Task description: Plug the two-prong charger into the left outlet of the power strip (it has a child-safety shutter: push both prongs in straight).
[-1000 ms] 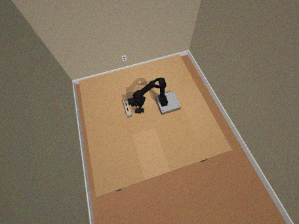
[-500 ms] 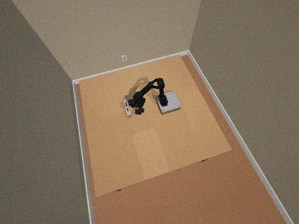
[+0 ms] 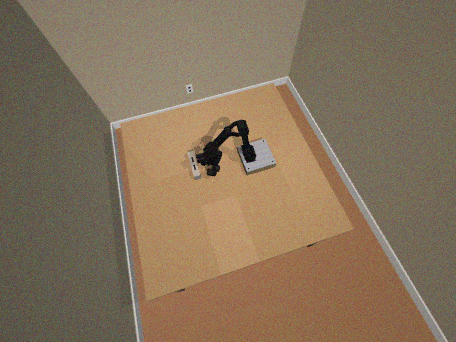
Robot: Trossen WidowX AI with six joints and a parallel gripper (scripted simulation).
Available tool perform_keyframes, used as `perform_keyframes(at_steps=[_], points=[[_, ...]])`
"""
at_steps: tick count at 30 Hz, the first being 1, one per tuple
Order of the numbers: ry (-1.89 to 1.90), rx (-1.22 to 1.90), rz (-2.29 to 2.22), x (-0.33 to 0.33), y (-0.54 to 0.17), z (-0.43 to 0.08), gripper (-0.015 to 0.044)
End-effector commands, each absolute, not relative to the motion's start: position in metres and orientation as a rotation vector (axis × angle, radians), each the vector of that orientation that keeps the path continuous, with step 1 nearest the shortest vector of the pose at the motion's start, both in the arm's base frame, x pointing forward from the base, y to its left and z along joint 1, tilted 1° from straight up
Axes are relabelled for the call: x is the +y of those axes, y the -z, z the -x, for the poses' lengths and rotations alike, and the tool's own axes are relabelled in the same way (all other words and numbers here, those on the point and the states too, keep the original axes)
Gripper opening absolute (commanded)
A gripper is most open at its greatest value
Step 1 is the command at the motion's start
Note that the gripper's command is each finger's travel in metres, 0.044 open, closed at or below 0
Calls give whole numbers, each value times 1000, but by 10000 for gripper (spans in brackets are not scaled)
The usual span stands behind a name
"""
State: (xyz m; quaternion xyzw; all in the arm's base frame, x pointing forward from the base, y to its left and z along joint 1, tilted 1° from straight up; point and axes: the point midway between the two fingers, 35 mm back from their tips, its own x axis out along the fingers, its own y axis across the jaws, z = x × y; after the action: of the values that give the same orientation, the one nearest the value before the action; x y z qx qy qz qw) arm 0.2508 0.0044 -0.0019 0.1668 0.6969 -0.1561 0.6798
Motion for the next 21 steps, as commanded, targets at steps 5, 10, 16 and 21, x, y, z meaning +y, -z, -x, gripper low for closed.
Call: perform_keyframes(at_steps=[5, 10, 16, 21], points=[[351, 1565, -375, 4, 2, -251, 335], [351, 1565, -375, 4, 2, -251, 204], [351, 1565, -375, 4, 2, -251, 105], [351, 1565, -374, 4, 2, -251, 52]])
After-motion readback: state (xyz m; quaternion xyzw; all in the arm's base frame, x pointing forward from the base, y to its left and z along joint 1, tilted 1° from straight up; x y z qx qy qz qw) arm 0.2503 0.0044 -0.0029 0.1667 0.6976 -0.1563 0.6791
